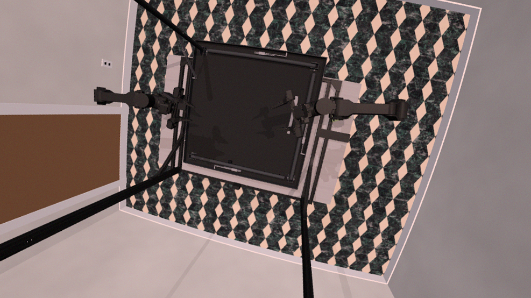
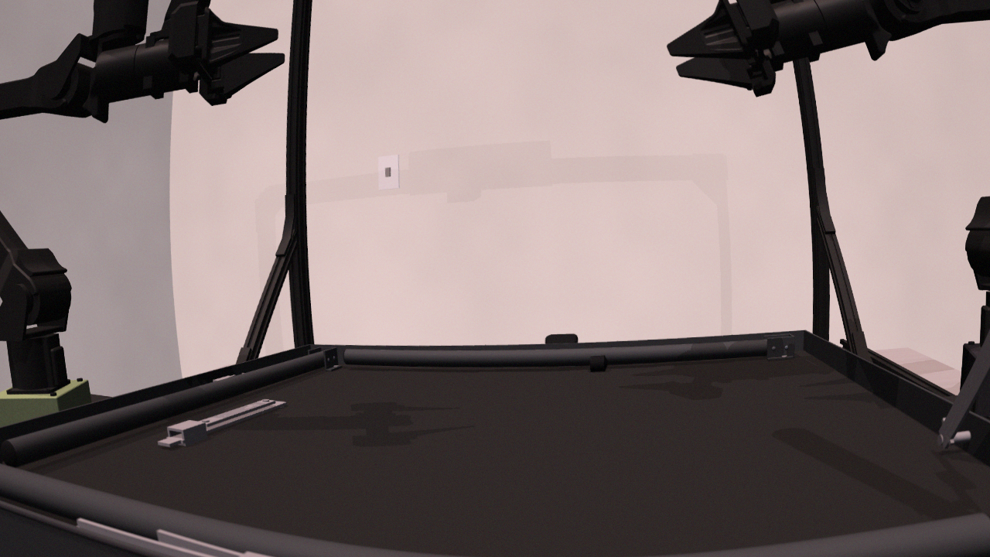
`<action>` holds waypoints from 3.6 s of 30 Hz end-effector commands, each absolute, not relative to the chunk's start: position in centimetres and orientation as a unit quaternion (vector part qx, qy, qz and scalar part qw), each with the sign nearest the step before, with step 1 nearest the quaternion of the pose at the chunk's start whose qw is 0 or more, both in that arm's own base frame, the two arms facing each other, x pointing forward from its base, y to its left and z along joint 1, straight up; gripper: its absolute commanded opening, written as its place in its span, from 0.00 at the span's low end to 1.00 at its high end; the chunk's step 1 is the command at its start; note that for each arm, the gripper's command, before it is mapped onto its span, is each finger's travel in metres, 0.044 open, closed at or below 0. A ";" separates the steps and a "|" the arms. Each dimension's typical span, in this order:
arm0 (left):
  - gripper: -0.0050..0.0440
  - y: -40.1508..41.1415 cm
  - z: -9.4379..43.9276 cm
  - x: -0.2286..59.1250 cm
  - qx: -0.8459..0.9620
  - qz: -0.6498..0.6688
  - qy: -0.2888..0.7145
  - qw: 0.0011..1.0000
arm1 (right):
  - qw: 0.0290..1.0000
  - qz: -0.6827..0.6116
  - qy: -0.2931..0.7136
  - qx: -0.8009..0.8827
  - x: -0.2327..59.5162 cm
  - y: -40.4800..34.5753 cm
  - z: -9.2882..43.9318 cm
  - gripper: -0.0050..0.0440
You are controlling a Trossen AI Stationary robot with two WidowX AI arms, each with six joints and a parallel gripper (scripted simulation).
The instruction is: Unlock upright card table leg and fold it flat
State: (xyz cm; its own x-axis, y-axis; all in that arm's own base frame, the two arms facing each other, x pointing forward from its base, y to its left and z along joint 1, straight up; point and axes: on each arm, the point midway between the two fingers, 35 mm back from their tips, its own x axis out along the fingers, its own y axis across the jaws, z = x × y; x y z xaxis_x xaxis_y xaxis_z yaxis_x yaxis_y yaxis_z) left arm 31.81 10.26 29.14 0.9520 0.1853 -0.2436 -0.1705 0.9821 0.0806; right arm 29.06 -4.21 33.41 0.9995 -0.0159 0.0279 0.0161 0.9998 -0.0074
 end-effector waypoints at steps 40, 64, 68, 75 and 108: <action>0.69 29.7 27.2 12.7 -0.255 0.203 0.279 0.903 | 1.000 0.000 -0.002 -0.002 18.1 -6.4 37.4 0.92; 0.69 30.9 29.8 4.1 -0.373 0.251 0.179 0.875 | 1.000 0.000 0.000 0.000 15.8 -4.0 38.1 0.92; 0.69 30.9 29.8 4.1 -0.373 0.251 0.179 0.875 | 1.000 0.000 0.000 0.000 15.8 -4.0 38.1 0.92; 0.69 30.9 29.8 4.1 -0.373 0.251 0.179 0.875 | 1.000 0.000 0.000 0.000 15.8 -4.0 38.1 0.92; 0.69 30.4 16.3 1.6 -0.373 0.251 0.179 0.875 | 1.000 0.000 0.000 0.000 15.8 -4.0 38.1 0.92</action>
